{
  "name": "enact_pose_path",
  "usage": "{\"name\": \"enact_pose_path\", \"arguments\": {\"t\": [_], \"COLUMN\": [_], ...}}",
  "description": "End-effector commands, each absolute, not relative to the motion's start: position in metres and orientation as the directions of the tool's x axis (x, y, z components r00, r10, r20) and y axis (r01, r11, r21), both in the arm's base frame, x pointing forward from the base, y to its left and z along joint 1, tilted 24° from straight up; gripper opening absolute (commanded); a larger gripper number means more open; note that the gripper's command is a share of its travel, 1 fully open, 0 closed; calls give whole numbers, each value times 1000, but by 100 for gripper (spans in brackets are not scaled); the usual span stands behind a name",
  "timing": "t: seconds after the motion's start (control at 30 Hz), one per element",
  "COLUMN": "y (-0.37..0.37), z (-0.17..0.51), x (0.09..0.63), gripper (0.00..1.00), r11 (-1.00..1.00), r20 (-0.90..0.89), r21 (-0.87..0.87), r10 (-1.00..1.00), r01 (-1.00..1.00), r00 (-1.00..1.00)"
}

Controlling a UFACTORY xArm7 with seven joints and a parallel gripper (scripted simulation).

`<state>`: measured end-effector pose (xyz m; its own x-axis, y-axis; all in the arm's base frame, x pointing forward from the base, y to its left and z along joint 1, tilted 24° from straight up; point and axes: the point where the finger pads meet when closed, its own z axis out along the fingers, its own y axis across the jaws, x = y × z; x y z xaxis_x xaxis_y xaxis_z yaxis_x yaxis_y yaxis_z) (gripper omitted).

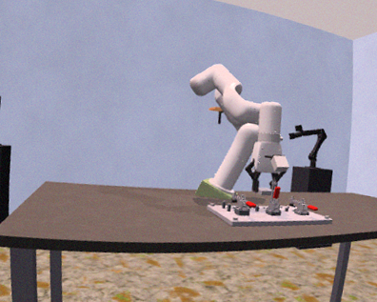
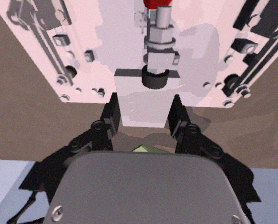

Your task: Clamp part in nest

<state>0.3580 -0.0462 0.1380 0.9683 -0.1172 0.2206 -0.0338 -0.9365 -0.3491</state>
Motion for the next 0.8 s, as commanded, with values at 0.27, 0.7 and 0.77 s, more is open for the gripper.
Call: {"name": "enact_pose_path", "arguments": {"t": [0.27, 0.7, 0.77], "y": [-40, -35, -34], "z": [121, 106, 105], "x": [365, 369, 370], "gripper": [0, 0, 0], "r11": [-937, -937, -937], "r20": [223, 223, 223], "r21": [-348, -348, -348], "r10": [-118, -118, -118], "r01": [-34, -34, -34], "r00": [968, 968, 968]}}
